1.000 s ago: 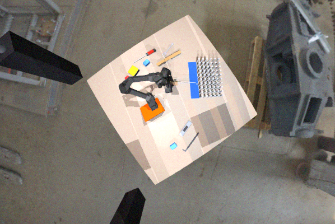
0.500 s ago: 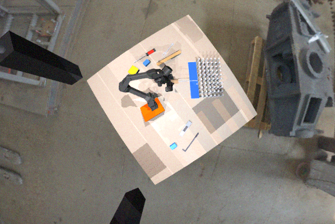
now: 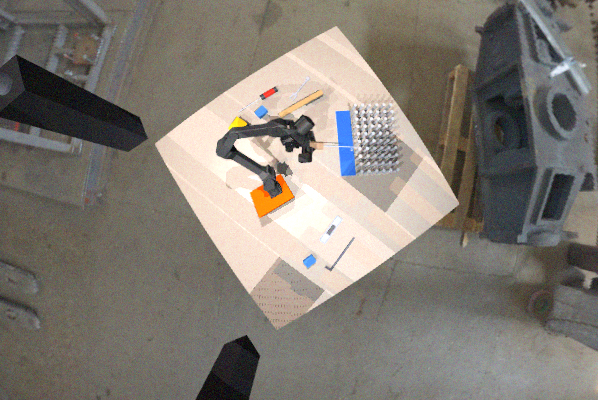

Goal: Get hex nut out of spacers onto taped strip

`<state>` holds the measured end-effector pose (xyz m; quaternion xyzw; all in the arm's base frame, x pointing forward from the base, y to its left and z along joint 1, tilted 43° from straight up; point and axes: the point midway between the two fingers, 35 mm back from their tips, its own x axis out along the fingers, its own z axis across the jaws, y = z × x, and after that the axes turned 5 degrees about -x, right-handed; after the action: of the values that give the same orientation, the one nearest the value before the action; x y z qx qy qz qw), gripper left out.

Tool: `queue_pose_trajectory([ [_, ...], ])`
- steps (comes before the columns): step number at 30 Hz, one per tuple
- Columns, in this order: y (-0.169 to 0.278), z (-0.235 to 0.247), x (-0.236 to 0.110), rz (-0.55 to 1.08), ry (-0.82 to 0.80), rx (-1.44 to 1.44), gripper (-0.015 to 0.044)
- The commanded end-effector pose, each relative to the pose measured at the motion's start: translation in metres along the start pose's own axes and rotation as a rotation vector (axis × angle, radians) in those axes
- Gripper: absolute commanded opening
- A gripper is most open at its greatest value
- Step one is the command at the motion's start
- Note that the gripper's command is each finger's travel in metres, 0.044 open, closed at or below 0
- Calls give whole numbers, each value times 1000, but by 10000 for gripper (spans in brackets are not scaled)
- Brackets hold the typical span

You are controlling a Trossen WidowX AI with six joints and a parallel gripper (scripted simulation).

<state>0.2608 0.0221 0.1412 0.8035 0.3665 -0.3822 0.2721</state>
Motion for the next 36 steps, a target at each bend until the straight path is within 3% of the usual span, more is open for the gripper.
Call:
queue_pose_trajectory([
  [1, 19, 4, 1, 9, -36, 53, 0],
  [36, 147, 78, 41, 9, -281, 437, 0],
])
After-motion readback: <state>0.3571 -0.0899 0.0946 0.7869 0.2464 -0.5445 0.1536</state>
